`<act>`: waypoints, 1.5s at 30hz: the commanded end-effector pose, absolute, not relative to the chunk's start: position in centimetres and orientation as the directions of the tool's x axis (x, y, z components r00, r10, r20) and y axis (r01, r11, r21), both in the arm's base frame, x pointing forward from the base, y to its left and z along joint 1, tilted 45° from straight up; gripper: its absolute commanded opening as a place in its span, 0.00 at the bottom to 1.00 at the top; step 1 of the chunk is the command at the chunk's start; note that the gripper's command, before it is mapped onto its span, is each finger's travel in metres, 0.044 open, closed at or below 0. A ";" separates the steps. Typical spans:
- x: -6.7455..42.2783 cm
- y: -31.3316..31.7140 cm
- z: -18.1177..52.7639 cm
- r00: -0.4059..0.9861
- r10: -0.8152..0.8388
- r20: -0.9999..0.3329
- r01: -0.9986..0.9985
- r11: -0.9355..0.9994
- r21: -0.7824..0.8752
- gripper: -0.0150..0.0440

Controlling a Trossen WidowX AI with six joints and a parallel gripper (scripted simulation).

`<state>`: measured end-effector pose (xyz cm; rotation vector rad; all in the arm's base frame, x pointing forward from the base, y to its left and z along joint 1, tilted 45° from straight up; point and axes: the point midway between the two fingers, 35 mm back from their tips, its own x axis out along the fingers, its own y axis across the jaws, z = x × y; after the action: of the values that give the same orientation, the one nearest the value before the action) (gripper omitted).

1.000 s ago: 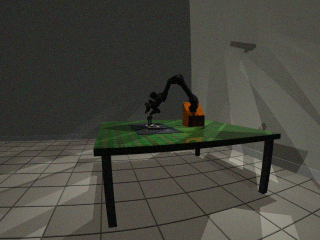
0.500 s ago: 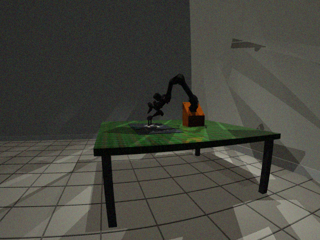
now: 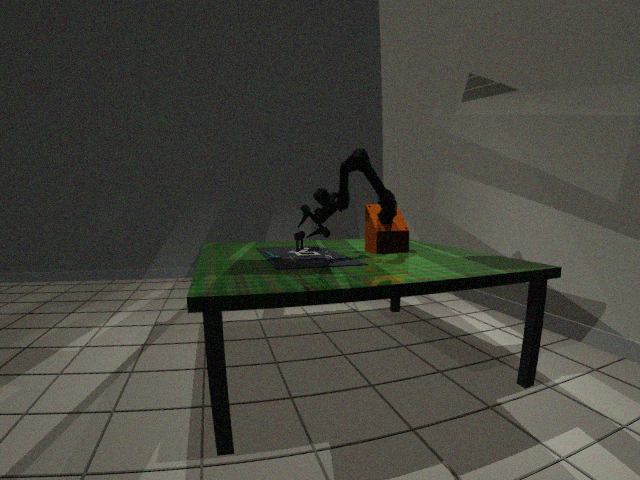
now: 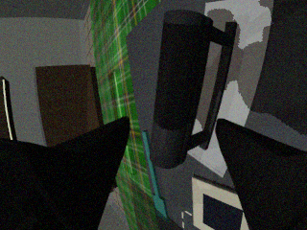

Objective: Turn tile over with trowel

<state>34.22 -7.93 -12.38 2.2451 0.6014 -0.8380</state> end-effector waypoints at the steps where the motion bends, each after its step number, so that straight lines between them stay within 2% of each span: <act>1: 33.9 -7.3 -12.0 0.706 0.191 -0.682 0.556 -0.746 0.366 0.76; 45: 38.3 -6.1 -16.0 0.708 0.192 -0.679 0.552 -0.750 0.363 0.76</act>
<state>37.90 -6.02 -15.84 2.3536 0.5776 -0.8539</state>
